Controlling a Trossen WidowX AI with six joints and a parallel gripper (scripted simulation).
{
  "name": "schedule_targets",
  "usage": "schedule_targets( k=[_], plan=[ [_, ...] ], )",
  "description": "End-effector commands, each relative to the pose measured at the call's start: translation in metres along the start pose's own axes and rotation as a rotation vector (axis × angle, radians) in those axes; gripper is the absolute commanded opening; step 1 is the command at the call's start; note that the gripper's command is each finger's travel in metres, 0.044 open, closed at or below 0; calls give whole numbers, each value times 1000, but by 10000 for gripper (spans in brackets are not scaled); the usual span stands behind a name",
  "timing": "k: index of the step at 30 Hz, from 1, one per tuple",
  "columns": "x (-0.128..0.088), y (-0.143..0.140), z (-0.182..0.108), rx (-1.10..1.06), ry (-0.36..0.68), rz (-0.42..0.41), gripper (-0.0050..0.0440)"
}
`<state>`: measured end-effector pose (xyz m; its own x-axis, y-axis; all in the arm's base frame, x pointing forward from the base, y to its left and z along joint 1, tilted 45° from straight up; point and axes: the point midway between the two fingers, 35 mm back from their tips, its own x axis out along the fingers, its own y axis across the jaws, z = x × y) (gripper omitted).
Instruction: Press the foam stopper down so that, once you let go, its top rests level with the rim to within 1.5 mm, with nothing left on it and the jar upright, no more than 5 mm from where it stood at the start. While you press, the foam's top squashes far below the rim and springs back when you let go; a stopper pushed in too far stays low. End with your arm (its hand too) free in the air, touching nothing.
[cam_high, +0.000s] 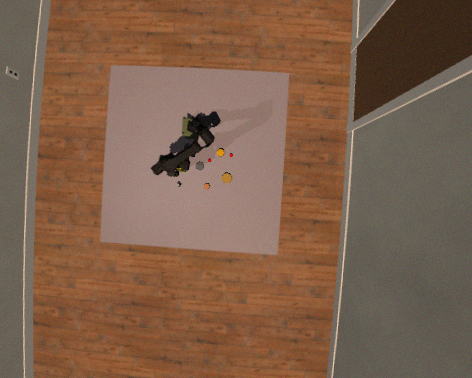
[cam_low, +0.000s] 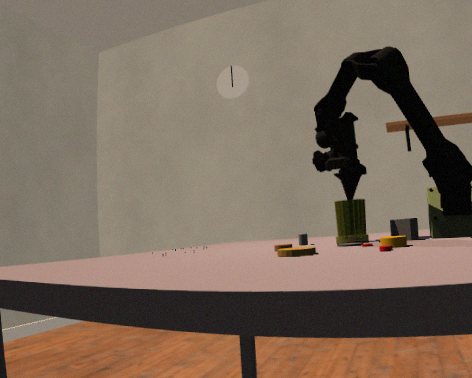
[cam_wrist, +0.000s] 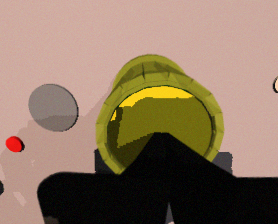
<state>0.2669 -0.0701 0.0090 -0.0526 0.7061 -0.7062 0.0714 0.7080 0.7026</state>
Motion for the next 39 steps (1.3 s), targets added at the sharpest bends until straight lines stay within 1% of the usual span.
schedule_targets(
  k=[1,39],
  plan=[
    [3,1,-1,1,7,1,0],
    [6,1,-1,1,7,1,0]
  ],
)
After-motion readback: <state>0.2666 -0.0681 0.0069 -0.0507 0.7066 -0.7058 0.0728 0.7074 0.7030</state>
